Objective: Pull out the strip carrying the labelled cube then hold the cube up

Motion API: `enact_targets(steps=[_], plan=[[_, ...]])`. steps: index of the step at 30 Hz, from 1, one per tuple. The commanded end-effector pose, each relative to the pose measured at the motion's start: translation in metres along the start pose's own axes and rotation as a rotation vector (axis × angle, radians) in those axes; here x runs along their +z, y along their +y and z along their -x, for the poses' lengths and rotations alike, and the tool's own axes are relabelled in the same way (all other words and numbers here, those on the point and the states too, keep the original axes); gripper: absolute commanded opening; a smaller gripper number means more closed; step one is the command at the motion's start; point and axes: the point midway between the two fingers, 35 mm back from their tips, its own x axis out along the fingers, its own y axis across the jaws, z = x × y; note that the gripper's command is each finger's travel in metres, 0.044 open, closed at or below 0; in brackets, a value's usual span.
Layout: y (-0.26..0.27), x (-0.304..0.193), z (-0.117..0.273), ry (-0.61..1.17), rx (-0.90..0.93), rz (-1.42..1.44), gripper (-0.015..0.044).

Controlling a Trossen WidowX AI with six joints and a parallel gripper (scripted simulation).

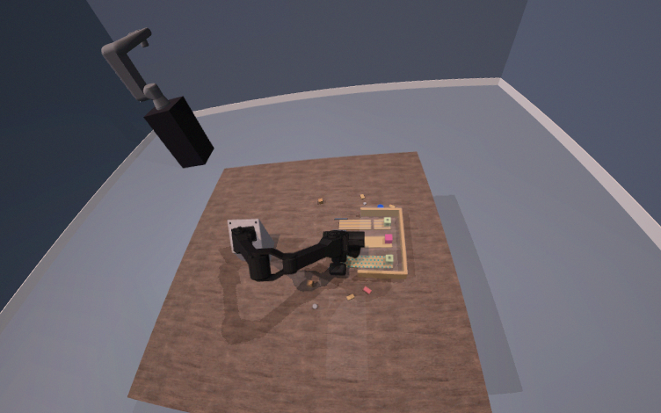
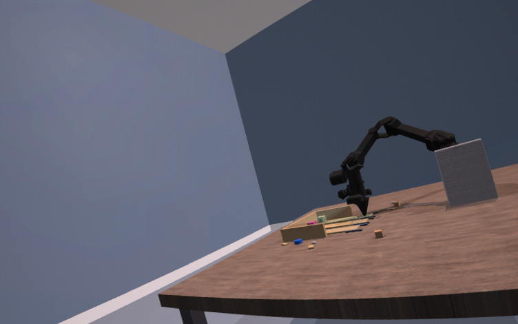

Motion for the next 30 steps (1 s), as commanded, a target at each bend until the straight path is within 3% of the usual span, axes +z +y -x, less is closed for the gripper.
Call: enact_targets(steps=[1,30], plan=[[0.000,0.000,-0.002,0.000,-0.001,0.003,0.0000],[0.001,-0.012,-0.004,0.001,-0.001,0.003,0.0000]])
